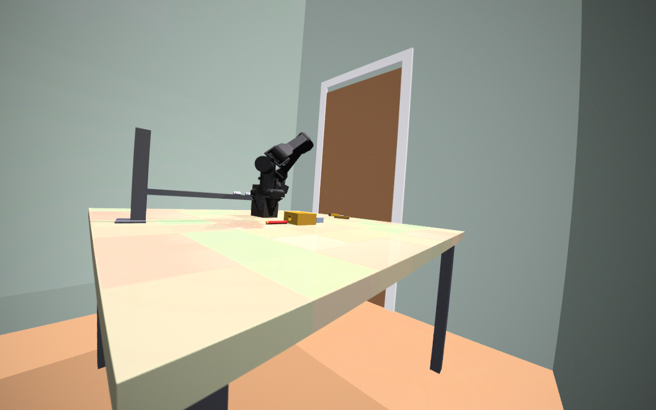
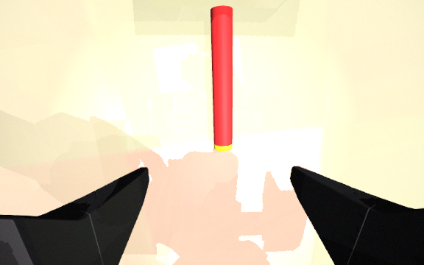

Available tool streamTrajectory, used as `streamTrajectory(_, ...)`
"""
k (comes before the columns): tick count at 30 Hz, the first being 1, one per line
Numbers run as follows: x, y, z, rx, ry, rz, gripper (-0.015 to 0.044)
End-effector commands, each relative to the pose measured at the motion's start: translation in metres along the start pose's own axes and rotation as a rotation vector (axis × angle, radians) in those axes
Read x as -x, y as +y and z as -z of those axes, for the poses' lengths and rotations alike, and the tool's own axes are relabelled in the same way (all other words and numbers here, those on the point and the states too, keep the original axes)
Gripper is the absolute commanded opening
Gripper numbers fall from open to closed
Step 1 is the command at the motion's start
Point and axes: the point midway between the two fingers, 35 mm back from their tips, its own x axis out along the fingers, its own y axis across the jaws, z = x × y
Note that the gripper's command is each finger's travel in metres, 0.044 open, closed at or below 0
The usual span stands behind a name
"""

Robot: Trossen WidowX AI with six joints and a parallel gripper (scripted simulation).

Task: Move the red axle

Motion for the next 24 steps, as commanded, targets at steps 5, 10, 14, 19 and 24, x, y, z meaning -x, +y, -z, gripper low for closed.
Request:
streamTrajectory(5,0.018,-0.003,0.001,0.013,0.011,0.006,0.0440)
streamTrajectory(10,0.025,-0.004,-0.006,0.017,0.011,0.006,0.0440)
streamTrajectory(14,0.028,-0.003,-0.039,0.036,0.009,0.005,0.0440)
streamTrajectory(19,0.028,-0.002,-0.051,0.044,0.008,0.005,0.0440)
streamTrajectory(24,0.023,-0.002,-0.051,0.044,0.008,0.005,0.0440)
